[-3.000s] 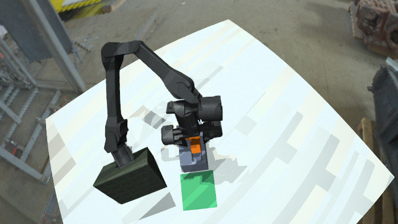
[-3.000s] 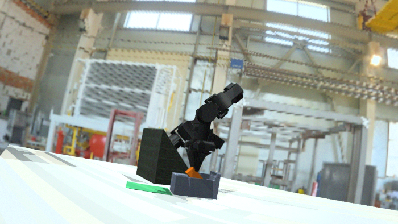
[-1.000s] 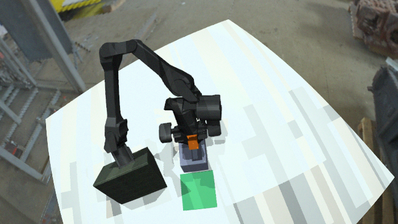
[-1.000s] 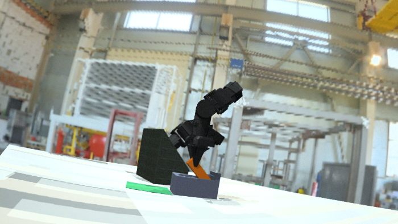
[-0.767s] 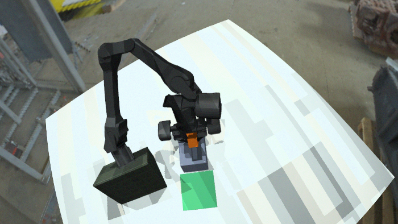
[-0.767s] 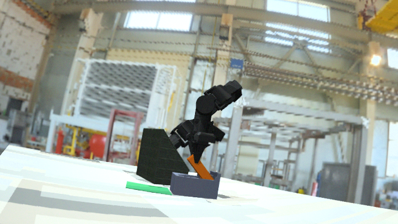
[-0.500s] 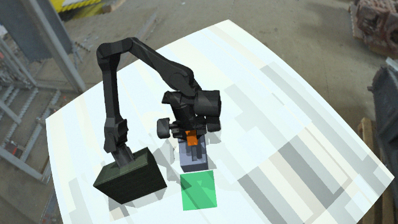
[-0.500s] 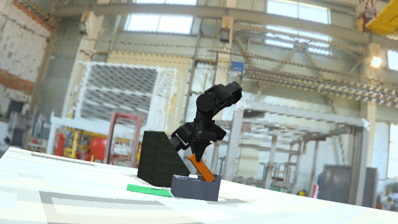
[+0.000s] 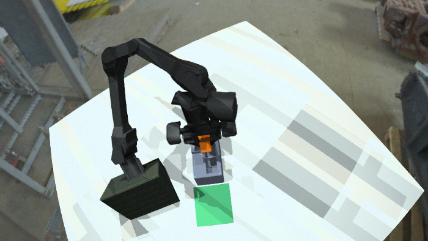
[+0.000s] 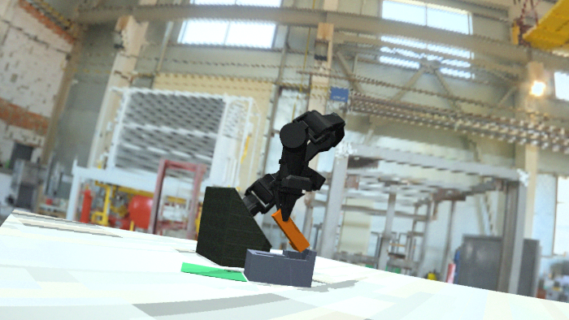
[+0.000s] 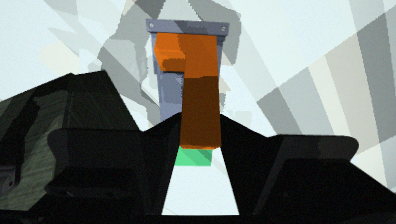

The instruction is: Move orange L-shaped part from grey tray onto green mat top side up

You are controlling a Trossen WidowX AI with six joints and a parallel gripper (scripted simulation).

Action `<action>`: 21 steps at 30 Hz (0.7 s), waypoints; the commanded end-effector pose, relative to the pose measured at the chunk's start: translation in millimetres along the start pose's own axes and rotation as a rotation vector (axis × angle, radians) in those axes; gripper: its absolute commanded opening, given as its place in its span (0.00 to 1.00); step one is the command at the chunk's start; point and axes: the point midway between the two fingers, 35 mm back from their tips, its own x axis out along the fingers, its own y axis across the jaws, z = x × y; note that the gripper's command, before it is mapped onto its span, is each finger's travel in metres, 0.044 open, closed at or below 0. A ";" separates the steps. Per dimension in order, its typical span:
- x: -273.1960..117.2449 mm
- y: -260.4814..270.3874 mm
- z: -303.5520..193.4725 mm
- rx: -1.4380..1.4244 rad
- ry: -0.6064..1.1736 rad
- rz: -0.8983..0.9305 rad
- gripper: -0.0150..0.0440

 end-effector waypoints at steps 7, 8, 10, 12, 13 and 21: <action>-6.6 -0.6 -0.5 -0.007 0.005 -0.002 0.25; -6.5 -0.5 -1.5 -0.007 0.005 -0.002 0.25; -6.2 -0.3 -6.3 -0.007 0.005 -0.003 0.25; -5.7 0.1 -14.0 -0.007 0.006 -0.003 0.25; -5.4 0.4 -19.0 -0.007 0.006 -0.003 0.25; -4.7 2.7 -60.1 -0.007 0.008 -0.003 0.25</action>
